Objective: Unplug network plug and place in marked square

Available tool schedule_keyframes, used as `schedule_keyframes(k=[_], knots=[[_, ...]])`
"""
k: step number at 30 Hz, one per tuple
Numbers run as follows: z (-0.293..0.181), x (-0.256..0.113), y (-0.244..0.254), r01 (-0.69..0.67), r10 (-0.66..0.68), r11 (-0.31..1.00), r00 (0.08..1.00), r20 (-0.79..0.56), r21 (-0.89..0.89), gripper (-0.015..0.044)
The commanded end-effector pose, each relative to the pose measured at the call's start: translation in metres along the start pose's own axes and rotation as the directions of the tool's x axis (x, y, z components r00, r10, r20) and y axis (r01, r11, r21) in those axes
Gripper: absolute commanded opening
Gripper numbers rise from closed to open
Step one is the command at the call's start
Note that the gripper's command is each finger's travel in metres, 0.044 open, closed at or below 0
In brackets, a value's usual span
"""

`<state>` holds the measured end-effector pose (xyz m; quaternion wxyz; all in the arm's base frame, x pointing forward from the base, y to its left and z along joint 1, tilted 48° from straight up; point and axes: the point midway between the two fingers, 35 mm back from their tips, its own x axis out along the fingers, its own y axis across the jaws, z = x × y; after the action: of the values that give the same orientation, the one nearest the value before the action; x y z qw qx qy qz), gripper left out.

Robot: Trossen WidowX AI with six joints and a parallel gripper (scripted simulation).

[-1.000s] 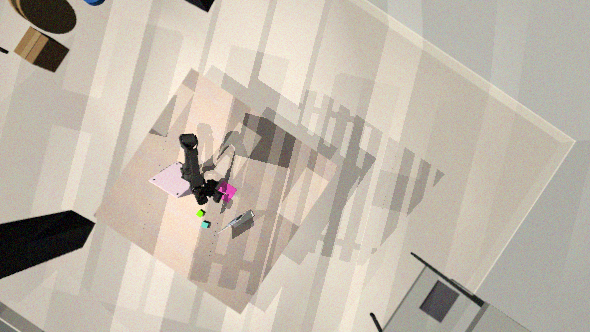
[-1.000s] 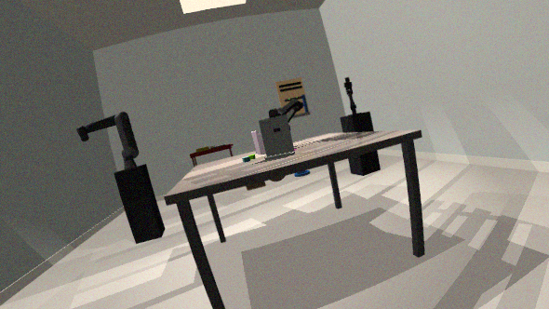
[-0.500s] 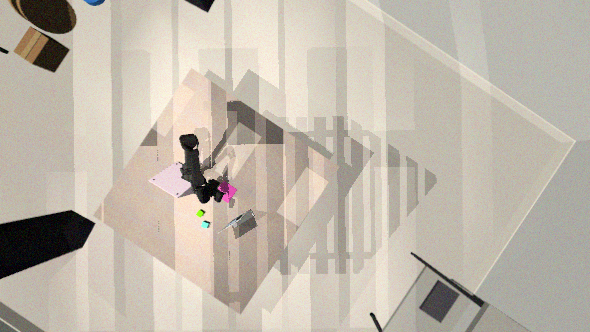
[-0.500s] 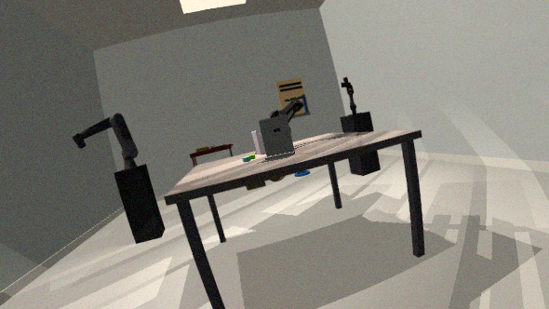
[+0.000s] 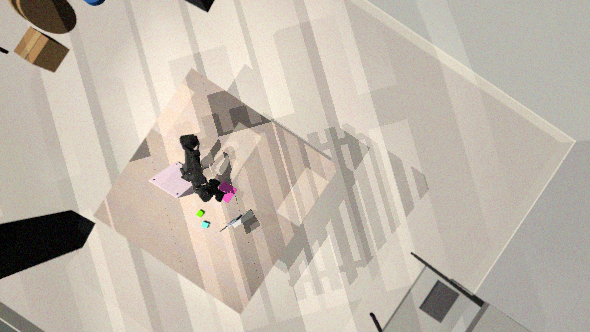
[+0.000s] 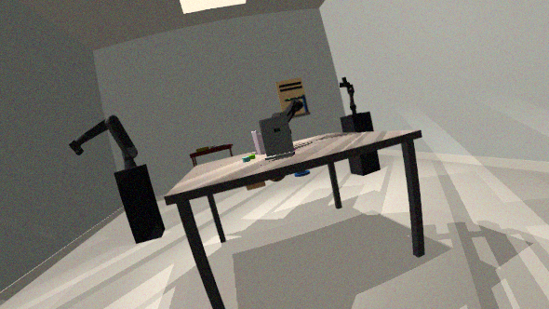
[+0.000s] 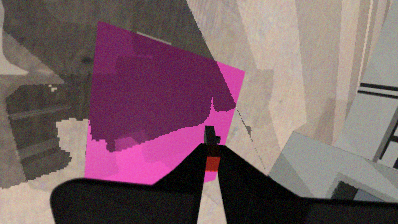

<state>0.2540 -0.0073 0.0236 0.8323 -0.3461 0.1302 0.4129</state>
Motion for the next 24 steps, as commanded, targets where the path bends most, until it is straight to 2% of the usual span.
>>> schedule_keyframes(k=[1, 24], knots=[[0.0002, 0.0038, 0.0048, -0.004, 0.004, 1.000, 1.000, -0.002, 0.009, 0.0000], [0.0031, 0.0133, 0.0108, 0.000, 0.000, 1.000, 1.000, 0.002, 0.010, 0.0000]])
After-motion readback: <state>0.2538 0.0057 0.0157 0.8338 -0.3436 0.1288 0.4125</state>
